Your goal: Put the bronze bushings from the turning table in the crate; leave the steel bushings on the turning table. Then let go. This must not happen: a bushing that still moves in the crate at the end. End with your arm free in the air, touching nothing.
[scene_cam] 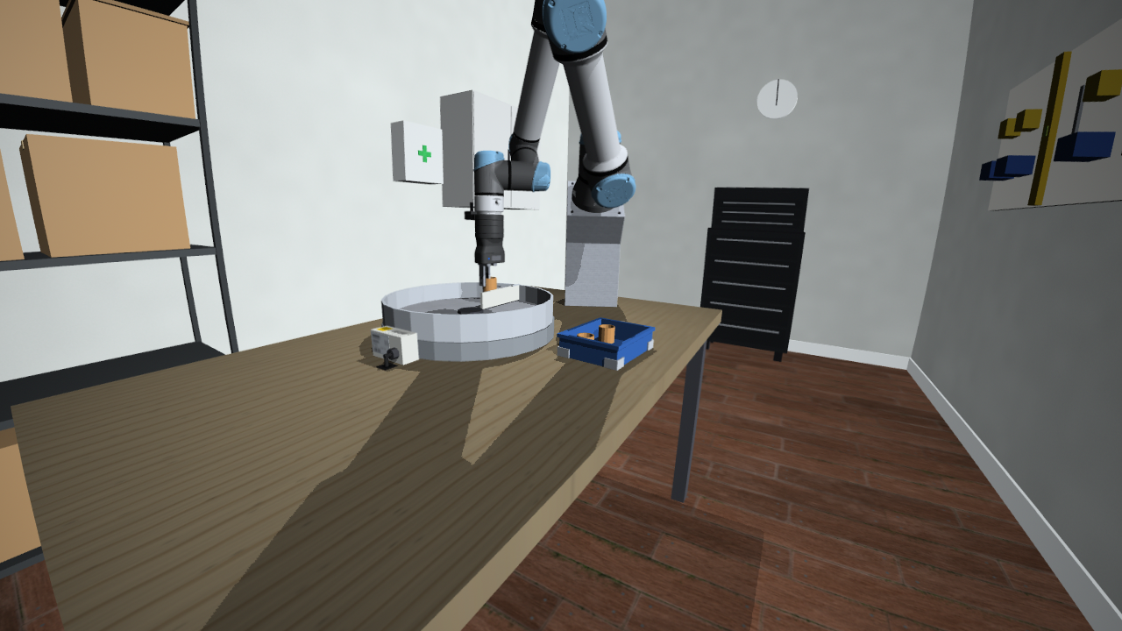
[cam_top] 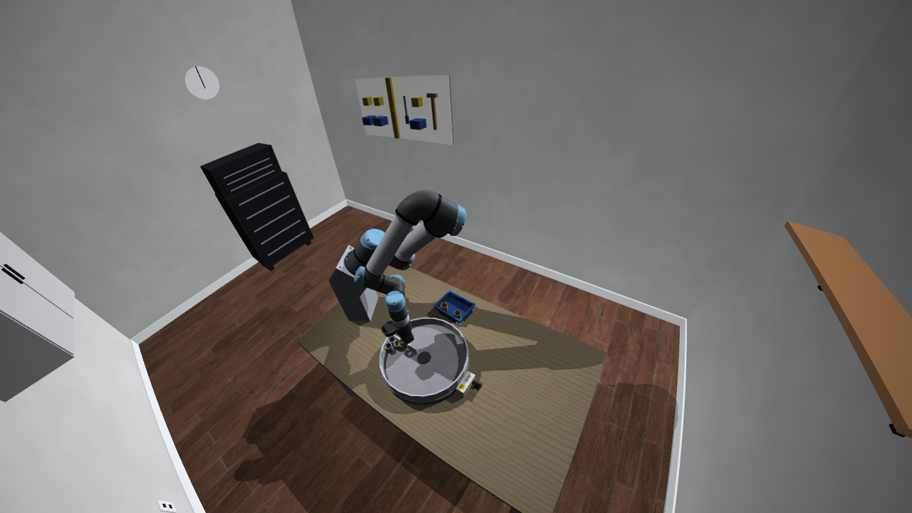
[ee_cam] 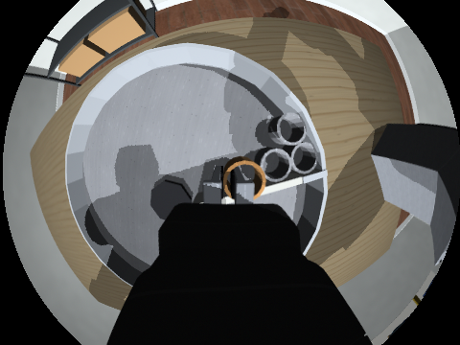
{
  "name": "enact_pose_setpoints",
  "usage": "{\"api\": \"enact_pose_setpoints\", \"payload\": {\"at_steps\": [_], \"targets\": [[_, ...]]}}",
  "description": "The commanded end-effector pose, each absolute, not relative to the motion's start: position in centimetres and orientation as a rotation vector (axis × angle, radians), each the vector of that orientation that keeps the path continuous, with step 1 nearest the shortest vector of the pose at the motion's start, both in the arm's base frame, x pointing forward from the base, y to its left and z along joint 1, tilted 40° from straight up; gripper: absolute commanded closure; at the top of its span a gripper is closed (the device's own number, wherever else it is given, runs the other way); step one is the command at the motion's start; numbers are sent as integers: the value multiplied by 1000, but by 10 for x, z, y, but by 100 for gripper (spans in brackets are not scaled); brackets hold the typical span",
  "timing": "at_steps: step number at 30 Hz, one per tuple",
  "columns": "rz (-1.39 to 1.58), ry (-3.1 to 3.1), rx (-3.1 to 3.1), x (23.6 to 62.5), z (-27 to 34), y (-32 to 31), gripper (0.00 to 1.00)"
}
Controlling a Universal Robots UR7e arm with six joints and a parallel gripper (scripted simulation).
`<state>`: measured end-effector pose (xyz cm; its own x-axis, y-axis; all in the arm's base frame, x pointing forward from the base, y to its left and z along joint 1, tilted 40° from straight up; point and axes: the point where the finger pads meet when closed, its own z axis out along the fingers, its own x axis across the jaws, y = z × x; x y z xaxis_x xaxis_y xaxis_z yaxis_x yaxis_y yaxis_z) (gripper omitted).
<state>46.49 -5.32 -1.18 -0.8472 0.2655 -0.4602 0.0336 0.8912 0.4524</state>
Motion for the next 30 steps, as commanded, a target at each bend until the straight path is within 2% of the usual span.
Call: {"api": "enact_pose_setpoints", "payload": {"at_steps": [1, 23, 30], "targets": [[592, 2528, 216, 465, -11, -53, 100], [592, 2528, 216, 461, -6, -56, 100], [592, 2528, 216, 447, 14, -66, 100]]}}
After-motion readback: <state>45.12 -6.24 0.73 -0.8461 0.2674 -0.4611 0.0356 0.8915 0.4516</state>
